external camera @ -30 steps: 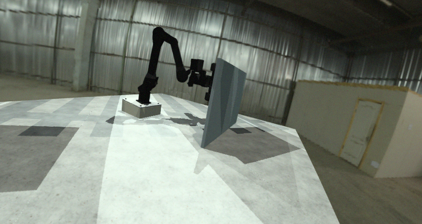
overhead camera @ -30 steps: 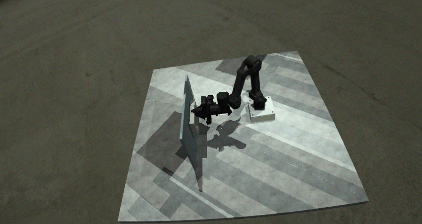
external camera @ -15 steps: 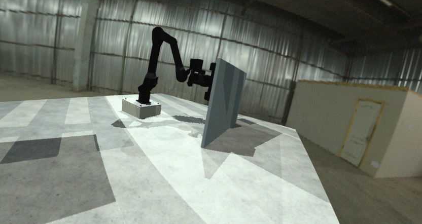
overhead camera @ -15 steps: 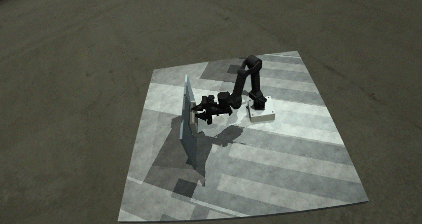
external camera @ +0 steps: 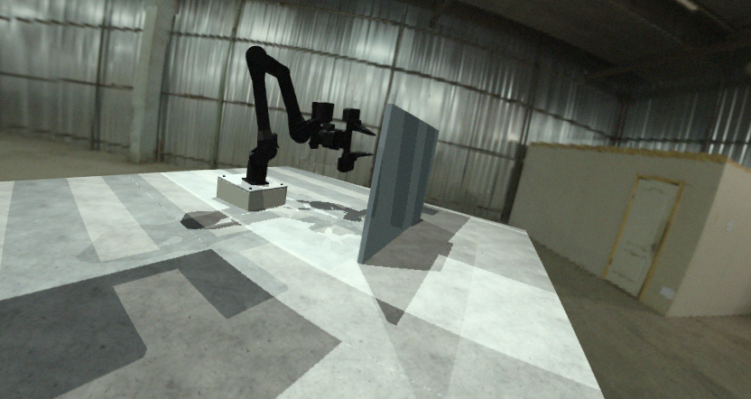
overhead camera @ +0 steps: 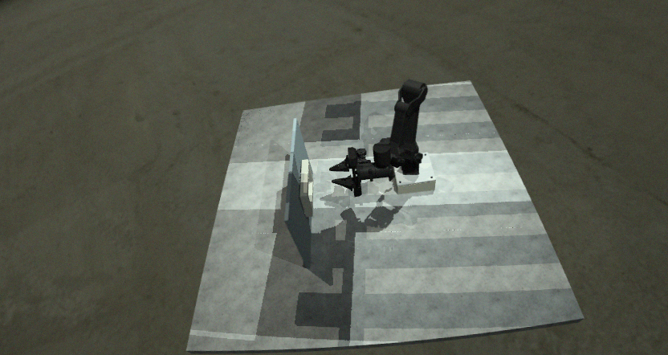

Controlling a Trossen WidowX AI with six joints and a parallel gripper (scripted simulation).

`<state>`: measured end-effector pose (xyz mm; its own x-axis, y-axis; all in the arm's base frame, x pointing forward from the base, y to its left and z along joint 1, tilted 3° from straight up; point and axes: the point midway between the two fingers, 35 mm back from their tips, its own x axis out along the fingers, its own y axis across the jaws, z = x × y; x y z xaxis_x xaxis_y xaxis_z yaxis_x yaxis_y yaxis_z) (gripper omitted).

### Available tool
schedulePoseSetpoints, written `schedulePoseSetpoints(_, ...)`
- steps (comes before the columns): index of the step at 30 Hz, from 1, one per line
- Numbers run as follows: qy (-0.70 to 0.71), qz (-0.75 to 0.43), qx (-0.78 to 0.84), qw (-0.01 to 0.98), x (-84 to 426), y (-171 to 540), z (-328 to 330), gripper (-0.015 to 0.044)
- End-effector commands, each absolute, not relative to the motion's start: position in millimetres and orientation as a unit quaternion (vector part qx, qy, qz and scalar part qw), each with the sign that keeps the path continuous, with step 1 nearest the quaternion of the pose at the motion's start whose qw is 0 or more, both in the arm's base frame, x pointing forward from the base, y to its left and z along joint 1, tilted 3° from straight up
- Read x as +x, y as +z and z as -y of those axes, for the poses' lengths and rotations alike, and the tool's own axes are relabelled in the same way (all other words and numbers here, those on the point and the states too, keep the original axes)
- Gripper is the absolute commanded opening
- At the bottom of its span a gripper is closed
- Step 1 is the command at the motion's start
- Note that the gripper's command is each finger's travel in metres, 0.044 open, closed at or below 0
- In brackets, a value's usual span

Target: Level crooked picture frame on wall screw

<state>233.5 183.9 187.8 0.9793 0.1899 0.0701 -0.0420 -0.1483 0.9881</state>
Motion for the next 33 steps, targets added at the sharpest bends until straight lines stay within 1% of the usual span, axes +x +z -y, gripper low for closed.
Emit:
schedulePoseSetpoints(1, 0.095, -0.048, 0.774, 0.624, 209, 199, -180, 0.026)
schedulePoseSetpoints(7, 0.088, -0.055, 0.82, 0.563, 165, 210, -159, 0.026)
schedulePoseSetpoints(11, 0.075, -0.065, 0.843, 0.528, 146, 208, -144, 0.026)
schedulePoseSetpoints(33, 0.075, -0.066, 0.844, 0.527, 146, 208, -144, 0.026)
